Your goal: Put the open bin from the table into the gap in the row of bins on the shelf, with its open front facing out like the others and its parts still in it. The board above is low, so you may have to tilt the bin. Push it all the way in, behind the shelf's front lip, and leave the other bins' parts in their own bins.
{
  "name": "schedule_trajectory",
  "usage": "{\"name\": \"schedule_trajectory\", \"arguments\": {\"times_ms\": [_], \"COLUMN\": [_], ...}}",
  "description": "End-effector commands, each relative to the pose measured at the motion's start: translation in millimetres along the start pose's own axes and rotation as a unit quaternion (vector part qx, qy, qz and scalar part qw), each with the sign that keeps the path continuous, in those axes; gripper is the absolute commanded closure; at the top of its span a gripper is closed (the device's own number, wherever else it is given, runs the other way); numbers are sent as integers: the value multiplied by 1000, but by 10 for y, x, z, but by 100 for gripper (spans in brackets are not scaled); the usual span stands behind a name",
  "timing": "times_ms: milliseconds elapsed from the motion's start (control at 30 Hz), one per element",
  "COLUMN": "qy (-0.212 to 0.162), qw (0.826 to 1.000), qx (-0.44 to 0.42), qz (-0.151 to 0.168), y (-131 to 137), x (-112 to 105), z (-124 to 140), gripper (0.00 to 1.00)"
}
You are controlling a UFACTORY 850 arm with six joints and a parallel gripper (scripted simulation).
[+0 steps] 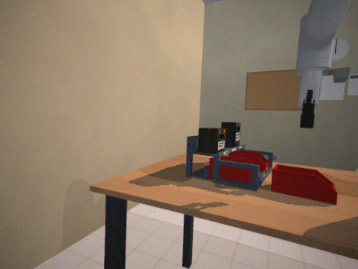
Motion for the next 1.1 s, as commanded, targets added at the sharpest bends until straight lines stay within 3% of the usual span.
{"name": "schedule_trajectory", "arguments": {"times_ms": [0,300,467,1067], "qy": [-1,-1,-1,-1], "qw": [1000,1000,1000,1000], "qx": [0,0,0,0], "qz": [4,4,4,4], "y": [11,11,15,14], "x": [270,270,711,617], "z": [23,23,23,21], "gripper": [0,0,0,0]}}
Point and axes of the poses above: the point where the finger pads meet when closed, its own x axis out along the fingers, its own y axis across the jaws, z = x × y, the point moved 9 cm from there along -x, back along the fingers, and after that the axes turned 5 degrees about -x, right-handed, at the moved point
